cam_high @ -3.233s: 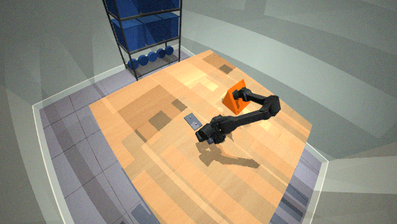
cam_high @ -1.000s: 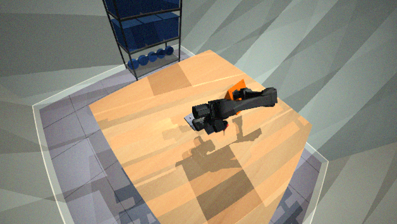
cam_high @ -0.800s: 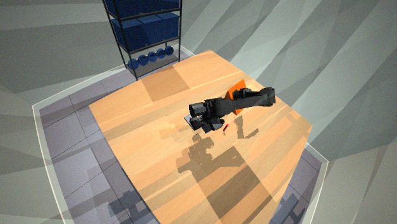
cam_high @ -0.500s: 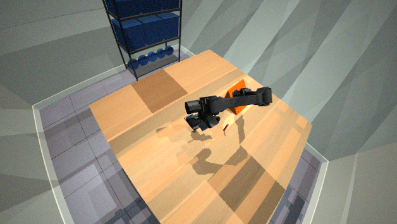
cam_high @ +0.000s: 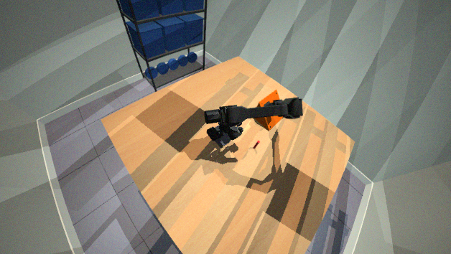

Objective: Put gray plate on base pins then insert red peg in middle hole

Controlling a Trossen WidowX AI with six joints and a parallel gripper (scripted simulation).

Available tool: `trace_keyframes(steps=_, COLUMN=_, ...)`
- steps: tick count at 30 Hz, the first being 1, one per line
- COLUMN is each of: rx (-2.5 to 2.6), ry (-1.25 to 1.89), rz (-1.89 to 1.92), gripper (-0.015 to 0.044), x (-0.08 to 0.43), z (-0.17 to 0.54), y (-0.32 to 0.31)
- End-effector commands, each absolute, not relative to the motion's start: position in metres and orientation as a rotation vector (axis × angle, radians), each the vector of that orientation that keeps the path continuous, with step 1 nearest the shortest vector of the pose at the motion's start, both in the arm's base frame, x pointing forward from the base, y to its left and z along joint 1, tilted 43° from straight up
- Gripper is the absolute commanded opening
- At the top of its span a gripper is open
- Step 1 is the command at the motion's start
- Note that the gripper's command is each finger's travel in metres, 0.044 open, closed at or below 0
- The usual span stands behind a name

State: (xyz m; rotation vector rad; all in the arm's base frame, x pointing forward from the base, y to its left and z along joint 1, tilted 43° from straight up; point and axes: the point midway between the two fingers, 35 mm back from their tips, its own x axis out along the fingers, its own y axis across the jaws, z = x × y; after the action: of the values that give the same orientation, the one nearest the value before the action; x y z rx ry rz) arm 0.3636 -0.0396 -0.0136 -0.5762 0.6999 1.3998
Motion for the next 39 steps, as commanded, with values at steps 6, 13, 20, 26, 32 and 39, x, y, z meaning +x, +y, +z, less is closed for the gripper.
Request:
trace_keyframes(steps=6, rx=-0.601, ry=0.681, rz=1.425, gripper=0.0, x=0.354, z=-0.046, y=-0.048)
trace_keyframes(steps=13, rx=-0.603, ry=0.679, rz=1.427, gripper=0.0, x=0.354, z=-0.047, y=-0.048)
trace_keyframes(steps=20, rx=-0.603, ry=0.679, rz=1.427, gripper=0.0, x=0.353, z=-0.048, y=-0.048)
trace_keyframes(steps=26, rx=-0.603, ry=0.679, rz=1.427, gripper=0.0, x=0.353, z=-0.048, y=-0.048)
trace_keyframes(steps=32, rx=-0.603, ry=0.679, rz=1.427, gripper=0.0, x=0.353, z=-0.048, y=-0.048)
trace_keyframes(steps=39, rx=-0.603, ry=0.679, rz=1.427, gripper=0.0, x=0.353, z=-0.049, y=-0.049)
